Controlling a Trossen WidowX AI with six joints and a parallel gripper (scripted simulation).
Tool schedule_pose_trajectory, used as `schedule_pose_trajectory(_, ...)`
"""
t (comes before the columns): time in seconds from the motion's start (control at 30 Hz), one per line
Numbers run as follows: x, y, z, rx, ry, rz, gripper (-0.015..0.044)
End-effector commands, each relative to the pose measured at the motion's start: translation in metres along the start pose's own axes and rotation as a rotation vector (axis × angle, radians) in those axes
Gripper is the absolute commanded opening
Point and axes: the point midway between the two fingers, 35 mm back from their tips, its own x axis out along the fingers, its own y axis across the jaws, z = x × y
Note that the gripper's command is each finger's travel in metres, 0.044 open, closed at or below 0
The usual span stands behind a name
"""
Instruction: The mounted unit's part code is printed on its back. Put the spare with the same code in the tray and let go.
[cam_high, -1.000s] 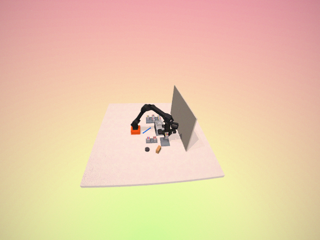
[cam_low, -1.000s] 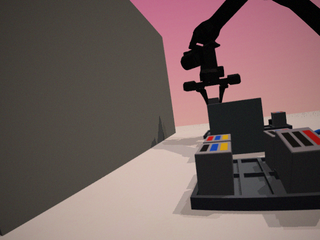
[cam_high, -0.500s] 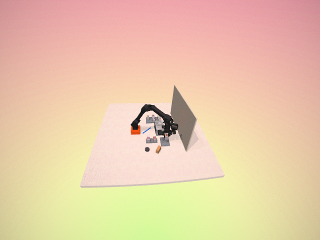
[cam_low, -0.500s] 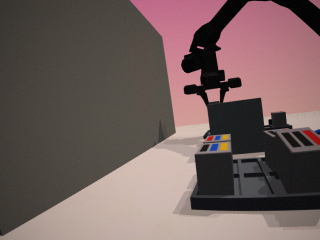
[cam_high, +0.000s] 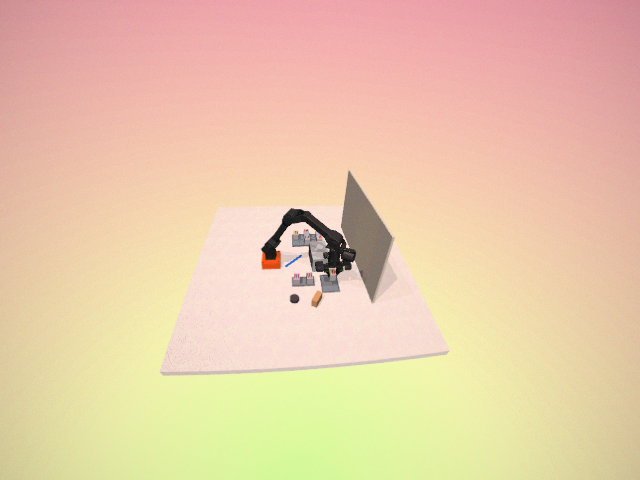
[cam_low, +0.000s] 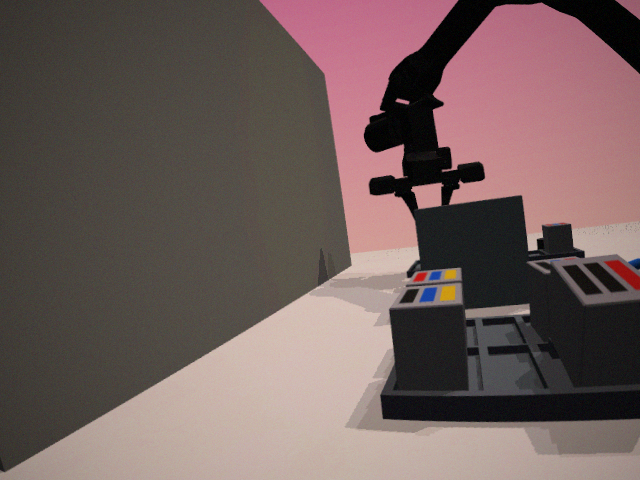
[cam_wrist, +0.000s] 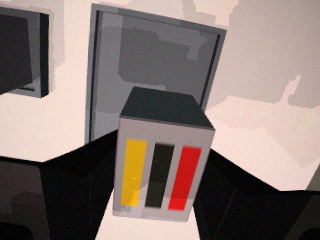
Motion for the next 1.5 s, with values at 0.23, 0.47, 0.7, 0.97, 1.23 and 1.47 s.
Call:
schedule_pose_trajectory(0.23,0.011,0.003,0.001,-0.006,-0.001,0.01,0.0)
schedule_pose_trajectory(0.47,0.017,0.004,0.001,-0.006,-0.001,0.01,0.0)
schedule_pose_trajectory(0.7,0.022,0.005,0.002,-0.006,-0.001,0.01,0.0)
schedule_pose_trajectory(0.97,0.028,0.006,0.002,-0.006,-0.001,0.01,0.0)
schedule_pose_trajectory(1.23,0.034,0.007,0.003,-0.006,-0.001,0.01,0.0)
schedule_pose_trajectory(1.47,0.04,0.008,0.004,-0.006,-0.001,0.01,0.0)
